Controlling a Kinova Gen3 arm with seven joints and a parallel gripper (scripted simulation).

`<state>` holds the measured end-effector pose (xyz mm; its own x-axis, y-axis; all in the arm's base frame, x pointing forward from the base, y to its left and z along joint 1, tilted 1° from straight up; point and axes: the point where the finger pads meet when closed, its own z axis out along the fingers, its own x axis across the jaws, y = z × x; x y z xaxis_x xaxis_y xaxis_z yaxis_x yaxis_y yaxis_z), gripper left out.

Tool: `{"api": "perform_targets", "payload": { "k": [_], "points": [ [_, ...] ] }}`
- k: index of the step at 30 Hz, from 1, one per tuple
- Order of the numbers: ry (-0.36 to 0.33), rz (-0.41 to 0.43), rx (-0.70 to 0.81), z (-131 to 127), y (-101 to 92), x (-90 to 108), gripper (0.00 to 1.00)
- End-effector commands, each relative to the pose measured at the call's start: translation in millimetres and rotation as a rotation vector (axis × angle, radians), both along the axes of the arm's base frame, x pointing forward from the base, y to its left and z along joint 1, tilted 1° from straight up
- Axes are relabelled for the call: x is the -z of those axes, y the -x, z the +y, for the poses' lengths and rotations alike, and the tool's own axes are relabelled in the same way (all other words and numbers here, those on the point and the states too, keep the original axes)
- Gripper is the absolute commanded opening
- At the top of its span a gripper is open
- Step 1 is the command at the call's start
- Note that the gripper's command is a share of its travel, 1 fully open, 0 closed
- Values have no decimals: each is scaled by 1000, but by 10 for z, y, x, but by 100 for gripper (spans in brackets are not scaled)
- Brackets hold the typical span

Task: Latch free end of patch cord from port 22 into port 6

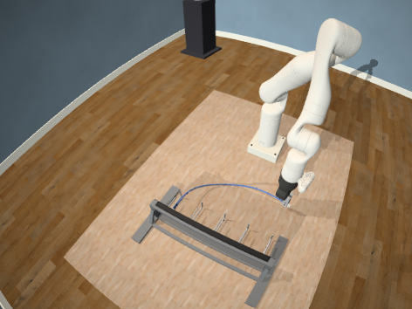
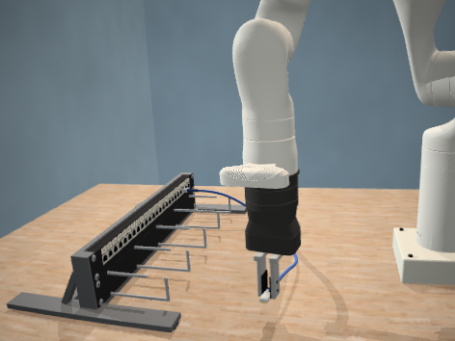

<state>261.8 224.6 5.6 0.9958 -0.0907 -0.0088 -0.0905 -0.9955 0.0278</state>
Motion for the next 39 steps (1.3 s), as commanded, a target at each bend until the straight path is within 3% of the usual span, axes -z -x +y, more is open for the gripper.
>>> {"api": "perform_targets", "payload": {
  "k": [1,18,39],
  "points": [
    [-8,-6,-7,44,-4,-69,0],
    [-8,-6,-7,47,-5,-248,0],
    [-8,-6,-7,48,-5,-265,0]
  ]
}}
